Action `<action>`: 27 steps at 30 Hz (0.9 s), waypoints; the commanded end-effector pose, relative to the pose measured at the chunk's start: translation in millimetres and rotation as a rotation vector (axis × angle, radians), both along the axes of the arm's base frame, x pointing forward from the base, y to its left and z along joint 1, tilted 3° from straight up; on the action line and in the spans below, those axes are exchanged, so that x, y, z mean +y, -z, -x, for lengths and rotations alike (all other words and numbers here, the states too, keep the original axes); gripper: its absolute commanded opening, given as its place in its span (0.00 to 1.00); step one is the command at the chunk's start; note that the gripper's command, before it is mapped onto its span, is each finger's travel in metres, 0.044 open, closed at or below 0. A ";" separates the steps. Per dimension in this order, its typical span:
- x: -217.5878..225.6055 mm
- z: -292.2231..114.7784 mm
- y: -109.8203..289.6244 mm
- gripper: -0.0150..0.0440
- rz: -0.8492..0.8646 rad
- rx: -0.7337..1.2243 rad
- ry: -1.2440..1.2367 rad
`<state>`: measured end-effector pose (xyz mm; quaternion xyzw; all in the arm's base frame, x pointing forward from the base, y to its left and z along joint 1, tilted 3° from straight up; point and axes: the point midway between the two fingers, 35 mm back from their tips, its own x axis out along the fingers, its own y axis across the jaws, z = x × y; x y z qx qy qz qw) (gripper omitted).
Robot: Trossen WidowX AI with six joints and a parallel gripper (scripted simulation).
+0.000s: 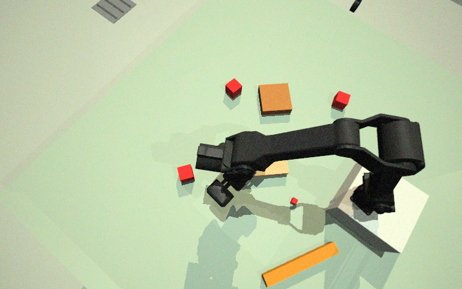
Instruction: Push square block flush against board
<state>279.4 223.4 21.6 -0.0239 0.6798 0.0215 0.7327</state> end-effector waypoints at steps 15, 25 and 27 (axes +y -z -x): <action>-12.7 -44.9 -1.7 0.25 0.056 0.010 -0.604; -20.2 -63.6 -3.0 0.25 0.077 0.013 -0.860; -20.2 -63.6 -3.0 0.25 0.077 0.013 -0.860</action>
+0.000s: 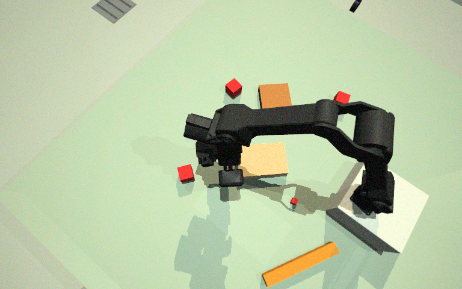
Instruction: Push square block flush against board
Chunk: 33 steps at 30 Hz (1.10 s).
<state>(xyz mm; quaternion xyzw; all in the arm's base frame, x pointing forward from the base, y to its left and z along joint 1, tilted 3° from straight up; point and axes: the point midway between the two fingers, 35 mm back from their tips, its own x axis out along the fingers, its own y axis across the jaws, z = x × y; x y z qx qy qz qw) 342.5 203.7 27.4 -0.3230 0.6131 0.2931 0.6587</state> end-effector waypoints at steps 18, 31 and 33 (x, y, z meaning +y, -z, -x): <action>-4.5 -2.5 57.9 0.25 0.010 0.008 -0.025; -12.6 2.6 58.0 0.25 0.010 0.008 -0.025; -13.8 3.4 58.0 0.25 0.010 0.008 -0.025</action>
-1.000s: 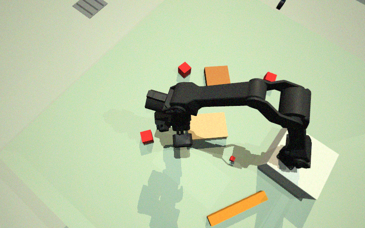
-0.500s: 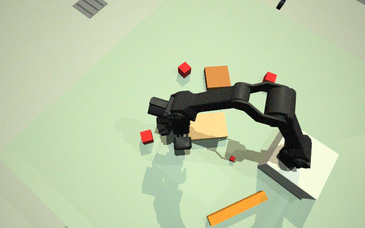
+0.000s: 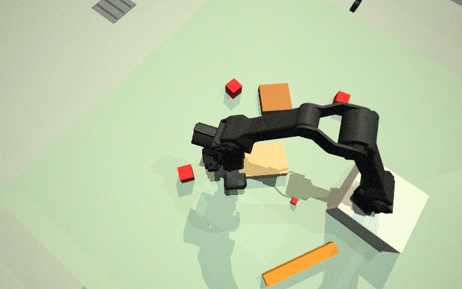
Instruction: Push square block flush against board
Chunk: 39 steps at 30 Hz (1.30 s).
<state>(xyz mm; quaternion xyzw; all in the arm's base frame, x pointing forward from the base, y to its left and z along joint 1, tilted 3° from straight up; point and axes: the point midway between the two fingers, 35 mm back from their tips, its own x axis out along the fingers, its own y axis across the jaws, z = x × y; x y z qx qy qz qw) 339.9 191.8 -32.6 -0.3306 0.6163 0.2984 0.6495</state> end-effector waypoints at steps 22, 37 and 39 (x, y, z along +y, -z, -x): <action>-15.5 10.0 -1.5 0.25 0.000 -0.005 -0.005; -24.6 16.8 -1.0 0.25 0.001 -0.005 -0.005; -25.8 17.7 -0.9 0.25 0.001 -0.005 -0.005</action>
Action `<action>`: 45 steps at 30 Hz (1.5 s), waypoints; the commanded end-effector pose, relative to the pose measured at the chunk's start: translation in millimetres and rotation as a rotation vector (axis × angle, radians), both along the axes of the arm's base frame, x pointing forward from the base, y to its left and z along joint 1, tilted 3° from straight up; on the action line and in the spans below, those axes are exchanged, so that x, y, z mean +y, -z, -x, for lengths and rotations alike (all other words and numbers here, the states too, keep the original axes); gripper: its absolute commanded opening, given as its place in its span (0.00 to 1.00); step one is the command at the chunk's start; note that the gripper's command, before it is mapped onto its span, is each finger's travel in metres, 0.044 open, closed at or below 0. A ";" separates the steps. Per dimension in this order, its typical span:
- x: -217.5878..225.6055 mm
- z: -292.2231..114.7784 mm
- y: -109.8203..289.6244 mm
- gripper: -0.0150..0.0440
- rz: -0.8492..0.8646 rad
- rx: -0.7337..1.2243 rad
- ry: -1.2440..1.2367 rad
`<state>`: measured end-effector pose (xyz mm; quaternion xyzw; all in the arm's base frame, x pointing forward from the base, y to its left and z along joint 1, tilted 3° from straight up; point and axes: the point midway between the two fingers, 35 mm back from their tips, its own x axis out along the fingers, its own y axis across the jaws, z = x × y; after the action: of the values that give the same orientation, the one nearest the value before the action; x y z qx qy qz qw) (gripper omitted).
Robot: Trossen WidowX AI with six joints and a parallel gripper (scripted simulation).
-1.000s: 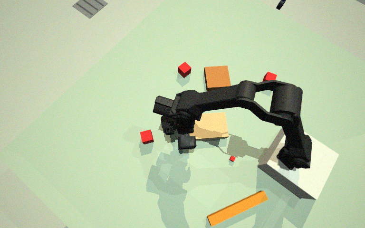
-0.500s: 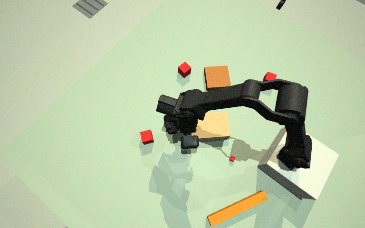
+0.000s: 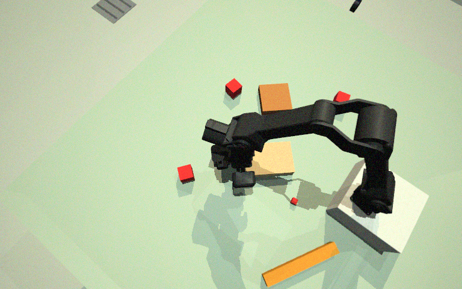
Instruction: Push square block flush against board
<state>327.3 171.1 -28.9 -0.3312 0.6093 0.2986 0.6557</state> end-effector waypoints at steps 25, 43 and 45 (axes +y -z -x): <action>-20.0 17.3 3.9 0.25 0.010 0.013 -0.003; -24.3 20.9 4.4 0.25 0.011 0.013 -0.003; -21.9 18.7 4.1 0.25 0.010 0.013 -0.003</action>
<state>310.5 149.1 -29.2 -0.3317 0.6077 0.2981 0.6571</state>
